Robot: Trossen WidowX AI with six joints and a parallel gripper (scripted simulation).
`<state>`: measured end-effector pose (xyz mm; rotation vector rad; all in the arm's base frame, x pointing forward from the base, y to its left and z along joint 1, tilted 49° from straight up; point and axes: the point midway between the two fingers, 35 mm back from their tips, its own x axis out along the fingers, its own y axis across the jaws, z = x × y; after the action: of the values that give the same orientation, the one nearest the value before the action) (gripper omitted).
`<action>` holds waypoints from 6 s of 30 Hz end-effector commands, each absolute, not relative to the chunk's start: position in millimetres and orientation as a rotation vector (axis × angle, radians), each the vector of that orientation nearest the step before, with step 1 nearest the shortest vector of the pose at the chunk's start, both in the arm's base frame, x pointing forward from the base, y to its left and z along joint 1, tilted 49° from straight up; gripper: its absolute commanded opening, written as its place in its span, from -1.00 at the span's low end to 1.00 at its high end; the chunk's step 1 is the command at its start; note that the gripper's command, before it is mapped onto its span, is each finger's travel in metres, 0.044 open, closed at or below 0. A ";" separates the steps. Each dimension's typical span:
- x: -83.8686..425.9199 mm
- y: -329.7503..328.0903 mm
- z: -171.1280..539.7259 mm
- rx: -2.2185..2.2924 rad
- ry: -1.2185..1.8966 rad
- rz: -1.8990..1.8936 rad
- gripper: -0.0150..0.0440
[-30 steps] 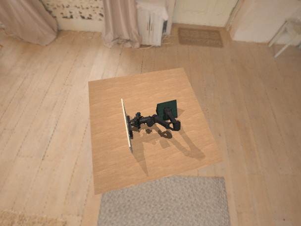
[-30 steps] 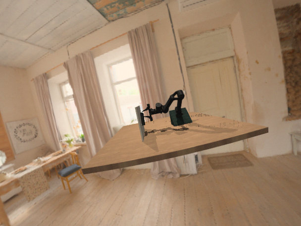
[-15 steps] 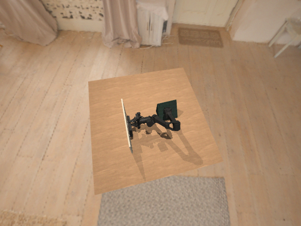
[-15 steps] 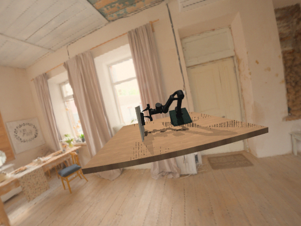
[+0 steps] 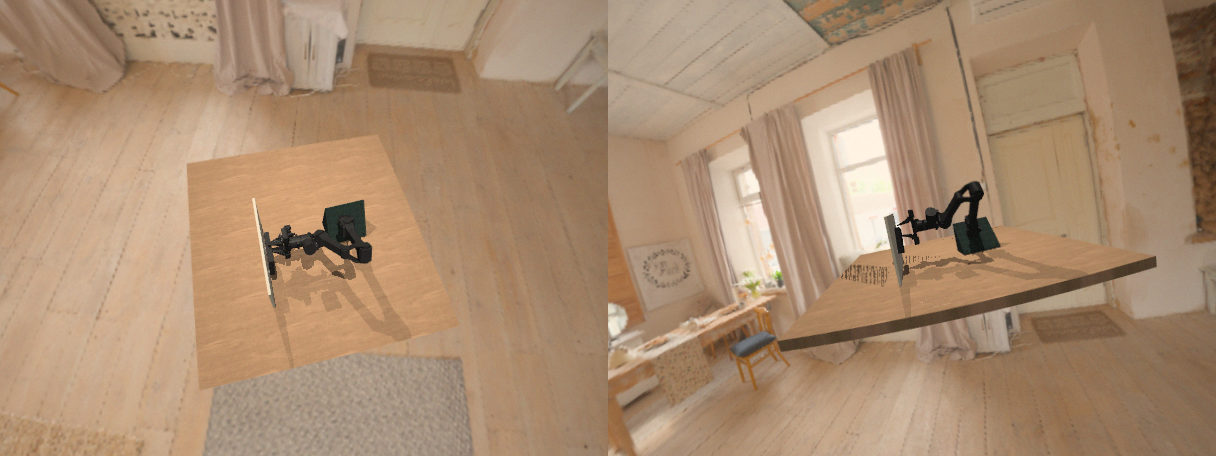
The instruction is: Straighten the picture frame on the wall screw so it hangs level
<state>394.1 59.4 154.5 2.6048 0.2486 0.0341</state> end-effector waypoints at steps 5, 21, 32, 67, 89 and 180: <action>395.0 58.7 154.9 2.600 0.242 0.034 -0.06; 394.9 58.7 154.9 2.600 0.242 0.034 -0.49; 394.9 56.6 156.4 2.600 0.242 0.034 -0.49; 396.1 50.6 160.0 2.600 0.242 0.034 -0.49; 396.1 50.6 160.0 2.600 0.242 0.034 -0.49; 395.7 54.1 166.7 2.600 0.242 0.034 -0.49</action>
<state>394.5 55.4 161.4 2.6033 0.2634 0.0150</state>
